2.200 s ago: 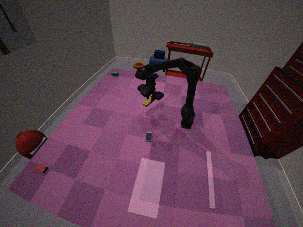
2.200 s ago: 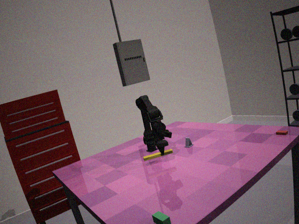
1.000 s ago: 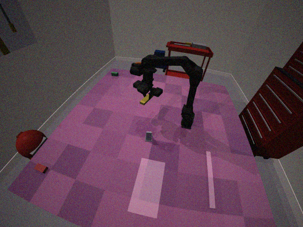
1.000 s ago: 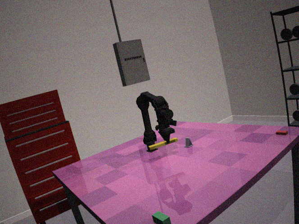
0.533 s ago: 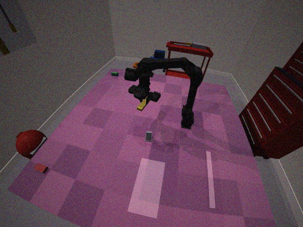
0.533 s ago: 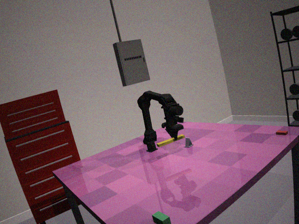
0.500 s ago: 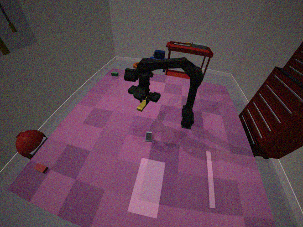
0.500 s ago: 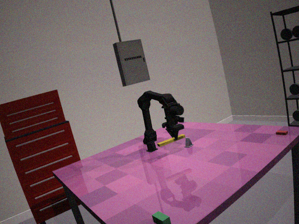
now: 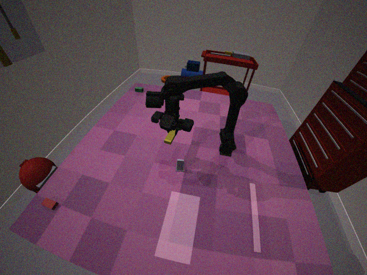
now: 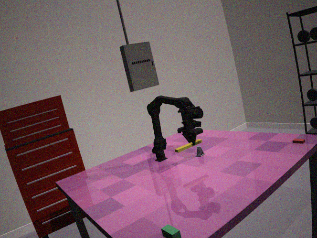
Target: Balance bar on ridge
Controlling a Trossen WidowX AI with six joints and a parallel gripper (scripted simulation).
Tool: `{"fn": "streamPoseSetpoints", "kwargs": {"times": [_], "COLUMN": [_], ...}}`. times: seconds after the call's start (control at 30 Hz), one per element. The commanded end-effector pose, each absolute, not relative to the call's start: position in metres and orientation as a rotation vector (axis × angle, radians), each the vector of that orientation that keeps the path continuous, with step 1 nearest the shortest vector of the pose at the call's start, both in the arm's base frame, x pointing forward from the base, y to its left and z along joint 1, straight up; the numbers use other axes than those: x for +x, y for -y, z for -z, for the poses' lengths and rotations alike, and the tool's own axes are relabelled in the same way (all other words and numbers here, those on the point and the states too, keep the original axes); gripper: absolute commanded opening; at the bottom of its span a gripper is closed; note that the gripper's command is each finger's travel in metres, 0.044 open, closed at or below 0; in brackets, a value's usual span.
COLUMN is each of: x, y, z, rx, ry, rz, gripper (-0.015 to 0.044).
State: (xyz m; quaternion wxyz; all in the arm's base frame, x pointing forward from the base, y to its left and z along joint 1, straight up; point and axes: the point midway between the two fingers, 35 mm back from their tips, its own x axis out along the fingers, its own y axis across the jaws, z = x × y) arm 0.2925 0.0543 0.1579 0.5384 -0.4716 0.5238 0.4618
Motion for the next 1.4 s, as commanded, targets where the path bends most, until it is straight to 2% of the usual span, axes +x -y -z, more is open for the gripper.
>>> {"fn": "streamPoseSetpoints", "kwargs": {"times": [0.0,0.9,1.37], "x": [0.288,0.241,0.225], "y": [-0.072,-0.167,-0.184], "z": [-0.158,-0.159,-0.154], "rx": [-1.141,-1.275,-1.302], "ry": [-1.232,-1.14,-1.12], "rz": [-1.121,-1.266,-1.295], "gripper": [0.0,0.0,0.0]}}
